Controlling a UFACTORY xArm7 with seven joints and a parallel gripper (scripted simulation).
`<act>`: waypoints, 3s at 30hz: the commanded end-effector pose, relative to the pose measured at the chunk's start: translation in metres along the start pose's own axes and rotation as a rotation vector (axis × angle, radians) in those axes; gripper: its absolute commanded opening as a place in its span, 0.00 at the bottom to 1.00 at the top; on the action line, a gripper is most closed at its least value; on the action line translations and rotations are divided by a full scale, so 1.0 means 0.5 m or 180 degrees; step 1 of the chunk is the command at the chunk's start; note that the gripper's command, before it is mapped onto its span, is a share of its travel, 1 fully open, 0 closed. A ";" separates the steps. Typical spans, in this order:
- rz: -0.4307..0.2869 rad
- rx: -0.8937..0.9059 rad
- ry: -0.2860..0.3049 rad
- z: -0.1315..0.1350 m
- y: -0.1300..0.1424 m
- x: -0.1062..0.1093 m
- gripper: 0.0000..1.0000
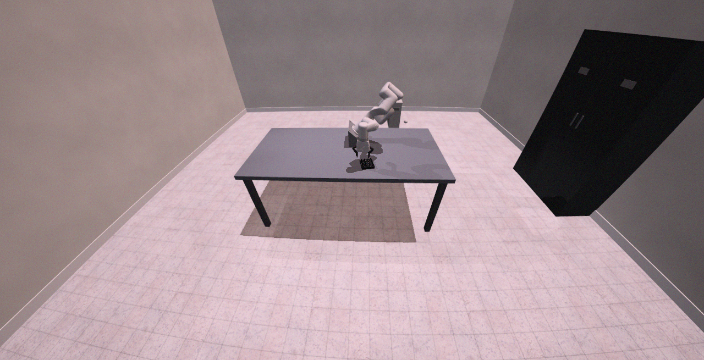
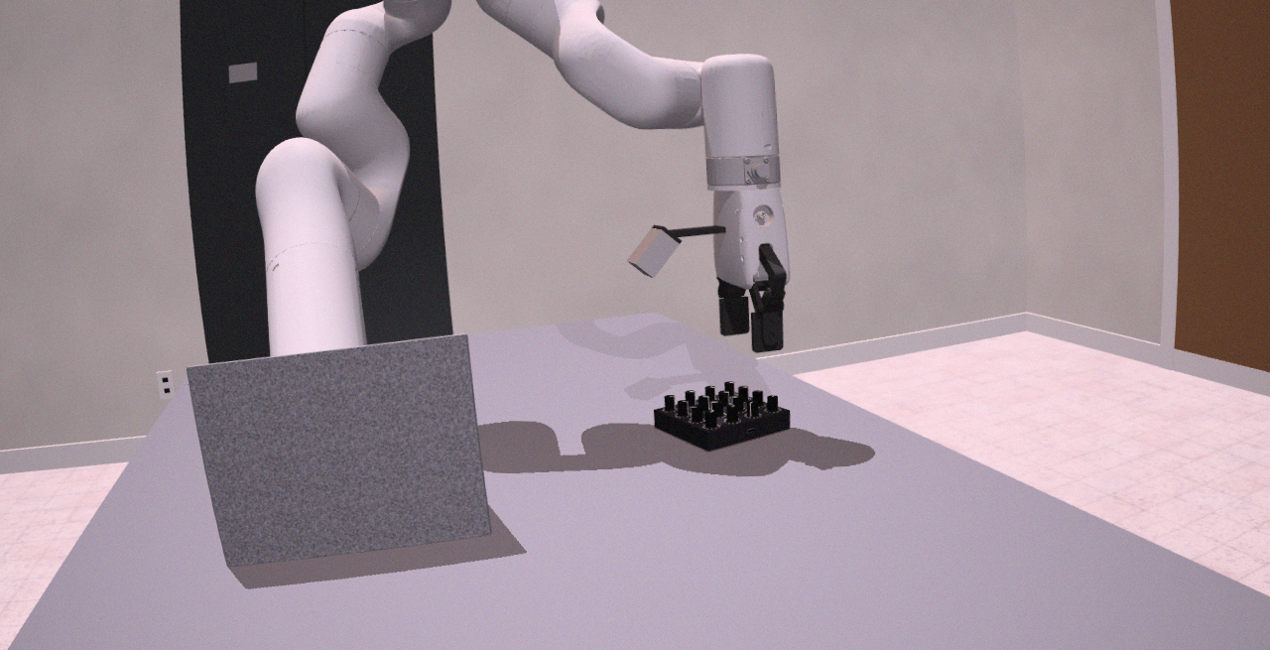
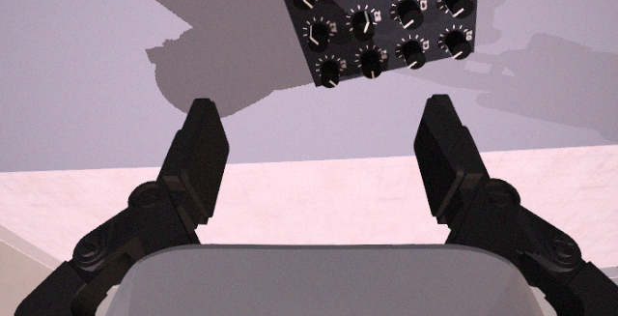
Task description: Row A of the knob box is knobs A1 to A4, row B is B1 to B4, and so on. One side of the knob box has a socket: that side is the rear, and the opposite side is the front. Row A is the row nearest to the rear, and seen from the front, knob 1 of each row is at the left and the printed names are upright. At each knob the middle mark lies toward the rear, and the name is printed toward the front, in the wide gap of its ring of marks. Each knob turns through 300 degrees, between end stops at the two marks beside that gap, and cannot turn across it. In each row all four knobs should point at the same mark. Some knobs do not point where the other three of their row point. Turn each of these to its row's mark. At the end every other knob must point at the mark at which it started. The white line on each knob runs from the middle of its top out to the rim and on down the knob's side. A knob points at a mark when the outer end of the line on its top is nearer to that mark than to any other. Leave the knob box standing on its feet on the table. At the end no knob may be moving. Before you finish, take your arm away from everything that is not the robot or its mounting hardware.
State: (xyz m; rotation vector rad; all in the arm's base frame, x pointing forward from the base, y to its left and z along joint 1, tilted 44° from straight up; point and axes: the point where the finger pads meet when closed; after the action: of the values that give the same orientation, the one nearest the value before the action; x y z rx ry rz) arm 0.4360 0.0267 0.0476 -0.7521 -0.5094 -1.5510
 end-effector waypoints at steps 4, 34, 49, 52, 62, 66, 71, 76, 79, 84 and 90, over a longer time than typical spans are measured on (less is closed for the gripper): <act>-0.0038 0.0594 0.0018 -0.003 0.003 -0.005 1.00; -0.0038 0.0692 0.0018 -0.003 0.003 -0.007 0.19; -0.0038 0.0692 0.0018 -0.003 0.003 -0.007 0.19; -0.0038 0.0692 0.0018 -0.003 0.003 -0.007 0.19; -0.0039 0.0693 0.0018 -0.003 0.003 -0.012 0.19; -0.0039 0.0693 0.0018 -0.003 0.003 -0.017 0.19; -0.0039 0.0693 0.0018 -0.003 0.003 -0.027 0.19; -0.0039 0.0693 0.0018 -0.003 0.003 -0.040 0.19; -0.0039 0.0693 0.0018 -0.003 0.003 -0.043 0.19; -0.0039 0.0693 0.0018 -0.003 0.003 -0.056 0.19; -0.0039 0.0693 0.0018 -0.003 0.003 -0.072 0.19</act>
State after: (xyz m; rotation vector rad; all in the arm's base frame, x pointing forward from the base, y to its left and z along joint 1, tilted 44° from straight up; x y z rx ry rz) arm 0.4359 0.0499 0.0225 -0.5769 -0.6646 -1.4765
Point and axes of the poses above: the point where the finger pads meet when closed, its own x axis back along the fingers, its own z axis across the jaws, y = z × x, and after that the axes turned 4 degrees about -x, right-handed
